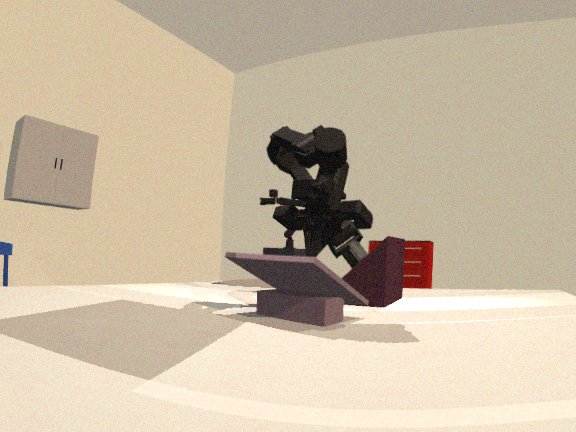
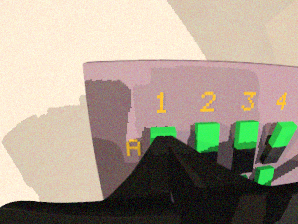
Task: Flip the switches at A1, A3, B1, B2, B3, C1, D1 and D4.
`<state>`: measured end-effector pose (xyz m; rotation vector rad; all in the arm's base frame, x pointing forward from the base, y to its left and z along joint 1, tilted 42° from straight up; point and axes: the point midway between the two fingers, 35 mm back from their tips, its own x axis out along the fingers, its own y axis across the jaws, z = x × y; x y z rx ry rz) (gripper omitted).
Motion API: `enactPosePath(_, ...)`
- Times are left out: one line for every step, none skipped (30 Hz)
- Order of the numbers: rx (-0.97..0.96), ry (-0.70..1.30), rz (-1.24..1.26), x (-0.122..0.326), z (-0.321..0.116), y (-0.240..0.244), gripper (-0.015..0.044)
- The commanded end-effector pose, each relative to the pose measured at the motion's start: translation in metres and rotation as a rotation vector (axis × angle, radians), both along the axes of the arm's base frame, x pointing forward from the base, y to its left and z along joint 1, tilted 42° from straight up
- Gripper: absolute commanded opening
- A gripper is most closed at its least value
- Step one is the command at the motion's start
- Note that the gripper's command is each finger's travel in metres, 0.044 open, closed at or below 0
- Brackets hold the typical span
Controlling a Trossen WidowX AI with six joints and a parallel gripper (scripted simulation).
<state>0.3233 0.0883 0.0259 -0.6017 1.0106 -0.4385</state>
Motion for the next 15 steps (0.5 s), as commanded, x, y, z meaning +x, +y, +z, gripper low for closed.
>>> enactPosePath(-0.005, 0.003, 0.004, 0.0002, -0.0010, -0.0007, 0.0000)
enactPosePath(-0.005, 0.003, 0.004, 0.0003, -0.0010, -0.0007, 0.0000)
enactPosePath(-0.005, 0.003, 0.004, 0.0004, -0.0011, -0.0008, 0.0000)
enactPosePath(-0.005, 0.003, 0.004, 0.0004, -0.0012, -0.0009, 0.0000)
enactPosePath(-0.005, 0.003, 0.004, 0.0005, -0.0013, -0.0010, 0.0000)
enactPosePath(-0.005, 0.003, 0.004, 0.0006, -0.0014, -0.0011, 0.0000)
enactPosePath(-0.005, 0.003, 0.004, 0.0006, -0.0015, -0.0011, 0.0000)
enactPosePath(-0.005, 0.003, 0.004, 0.0007, -0.0015, -0.0012, 0.0000)
enactPosePath(-0.005, 0.003, 0.004, 0.0008, -0.0016, -0.0013, 0.0000)
enactPosePath(-0.005, 0.003, 0.004, 0.0008, -0.0017, -0.0014, 0.0000)
enactPosePath(-0.005, 0.003, 0.004, 0.0009, -0.0018, -0.0015, 0.0000)
enactPosePath(-0.005, 0.003, 0.004, 0.0010, -0.0019, -0.0016, 0.0000)
enactPosePath(-0.005, 0.003, 0.004, 0.0010, -0.0020, -0.0016, 0.0000)
enactPosePath(-0.005, 0.003, 0.004, 0.0011, -0.0020, -0.0017, 0.0000)
enactPosePath(-0.005, 0.003, 0.004, 0.0012, -0.0021, -0.0018, 0.0000)
